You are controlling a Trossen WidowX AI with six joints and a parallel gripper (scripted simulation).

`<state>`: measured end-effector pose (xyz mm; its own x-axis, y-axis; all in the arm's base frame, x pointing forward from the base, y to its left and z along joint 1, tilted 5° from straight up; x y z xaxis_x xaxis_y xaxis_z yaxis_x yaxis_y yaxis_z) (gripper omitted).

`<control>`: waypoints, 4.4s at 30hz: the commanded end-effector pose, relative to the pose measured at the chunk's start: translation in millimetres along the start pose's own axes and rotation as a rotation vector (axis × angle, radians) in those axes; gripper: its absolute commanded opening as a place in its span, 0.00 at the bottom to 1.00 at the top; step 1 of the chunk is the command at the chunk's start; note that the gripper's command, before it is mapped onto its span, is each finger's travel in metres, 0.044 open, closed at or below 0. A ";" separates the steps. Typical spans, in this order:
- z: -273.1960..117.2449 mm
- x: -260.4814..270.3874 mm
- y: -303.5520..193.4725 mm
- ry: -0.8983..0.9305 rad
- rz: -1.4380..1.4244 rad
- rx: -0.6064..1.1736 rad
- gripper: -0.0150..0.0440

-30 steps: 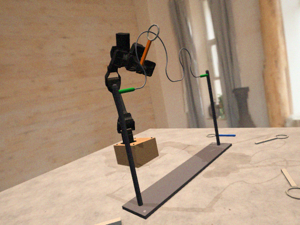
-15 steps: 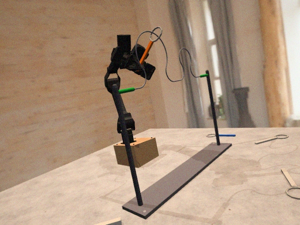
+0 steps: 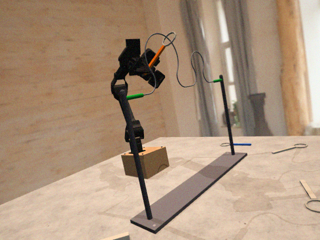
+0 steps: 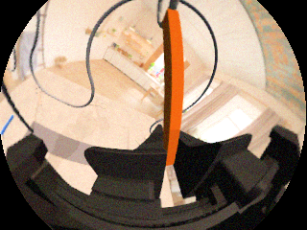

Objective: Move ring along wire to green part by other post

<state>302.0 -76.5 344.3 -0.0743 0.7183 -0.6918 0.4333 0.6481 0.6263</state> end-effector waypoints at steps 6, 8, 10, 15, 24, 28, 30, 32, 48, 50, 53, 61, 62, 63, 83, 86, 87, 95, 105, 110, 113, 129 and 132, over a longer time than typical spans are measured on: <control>-0.2 -3.1 -1.2 -0.065 -0.108 -0.005 0.00; -0.1 -3.7 -1.3 -0.077 -0.130 -0.006 0.00; -0.1 -4.4 -1.3 -0.090 -0.151 -0.008 0.00; 0.1 -6.0 -1.4 -0.121 -0.205 -0.011 0.00; 0.2 -8.9 -1.4 -0.177 -0.303 -0.017 0.00; 0.2 -10.2 -1.3 -0.202 -0.346 -0.020 0.00; 0.2 -10.8 -1.2 -0.214 -0.367 -0.021 0.00; 0.2 -11.5 -1.1 -0.226 -0.389 -0.023 0.00; -0.2 -16.5 0.2 -0.326 -0.562 -0.033 0.00; -0.3 -17.1 0.4 -0.338 -0.584 -0.034 0.00; -0.4 -18.0 0.7 -0.357 -0.616 -0.036 0.00; -0.9 -20.3 1.8 -0.407 -0.703 -0.041 0.00; -1.0 -20.6 2.0 -0.413 -0.714 -0.041 0.00; -1.1 -20.9 2.1 -0.419 -0.725 -0.042 0.00; -2.8 -25.9 5.7 -0.544 -0.941 -0.053 0.00; -3.1 -26.6 6.3 -0.562 -0.973 -0.055 0.00; -3.2 -26.8 6.5 -0.569 -0.984 -0.055 0.00; -3.9 -28.2 8.1 -0.617 -1.067 -0.059 0.00; -4.1 -28.9 8.6 -0.666 -1.152 -0.063 0.00; -3.2 -28.5 6.9 -0.683 -1.181 -0.064 0.00; -2.1 -27.9 5.0 -0.687 -1.187 -0.064 0.00; 11.0 -17.4 -18.8 -0.625 -1.078 -0.056 0.00; 14.6 -13.0 -25.5 -0.598 -1.030 -0.052 0.00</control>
<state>305.1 -102.6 343.8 0.0845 -0.4282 -0.8997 0.3751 0.8502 -0.3694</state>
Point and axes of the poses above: the point midway between the two fingers, 35 mm back from their tips, its own z axis out along the fingers, its own x axis across the jaws, y = z × x, the point moved 2 cm from there along -z, back along the fingers, and after that the axes turned 7 degrees about -z, right-handed, at the moved point
